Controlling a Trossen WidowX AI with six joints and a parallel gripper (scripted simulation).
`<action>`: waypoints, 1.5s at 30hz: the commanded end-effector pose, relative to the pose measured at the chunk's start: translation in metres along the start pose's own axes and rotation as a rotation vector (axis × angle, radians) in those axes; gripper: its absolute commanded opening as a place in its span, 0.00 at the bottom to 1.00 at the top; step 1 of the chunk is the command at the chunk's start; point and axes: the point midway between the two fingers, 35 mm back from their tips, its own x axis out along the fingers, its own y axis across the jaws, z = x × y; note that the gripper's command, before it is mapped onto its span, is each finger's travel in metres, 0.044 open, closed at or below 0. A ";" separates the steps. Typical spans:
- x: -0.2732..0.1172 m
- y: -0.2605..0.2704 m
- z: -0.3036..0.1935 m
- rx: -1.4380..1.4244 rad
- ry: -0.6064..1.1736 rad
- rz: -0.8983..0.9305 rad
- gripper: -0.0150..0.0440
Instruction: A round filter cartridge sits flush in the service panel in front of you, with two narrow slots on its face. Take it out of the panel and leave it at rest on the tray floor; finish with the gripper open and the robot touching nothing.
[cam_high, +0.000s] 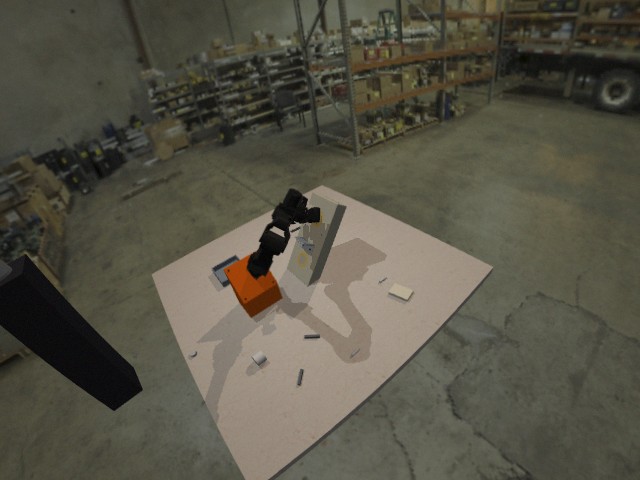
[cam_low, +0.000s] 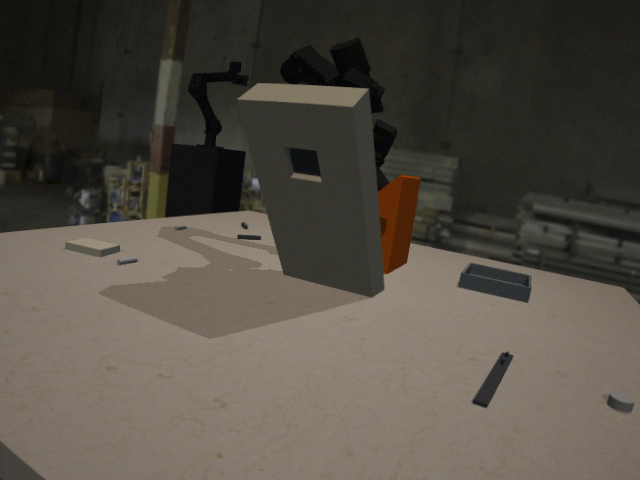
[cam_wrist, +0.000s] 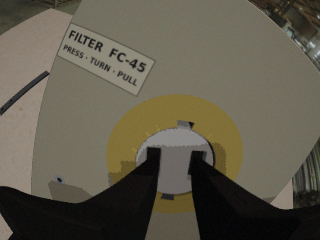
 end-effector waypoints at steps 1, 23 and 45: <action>0.002 0.000 0.001 -0.003 -0.003 0.002 0.41; 0.008 0.000 0.001 -0.003 -0.002 -0.005 0.39; 0.012 0.000 0.001 0.331 -0.003 0.002 0.25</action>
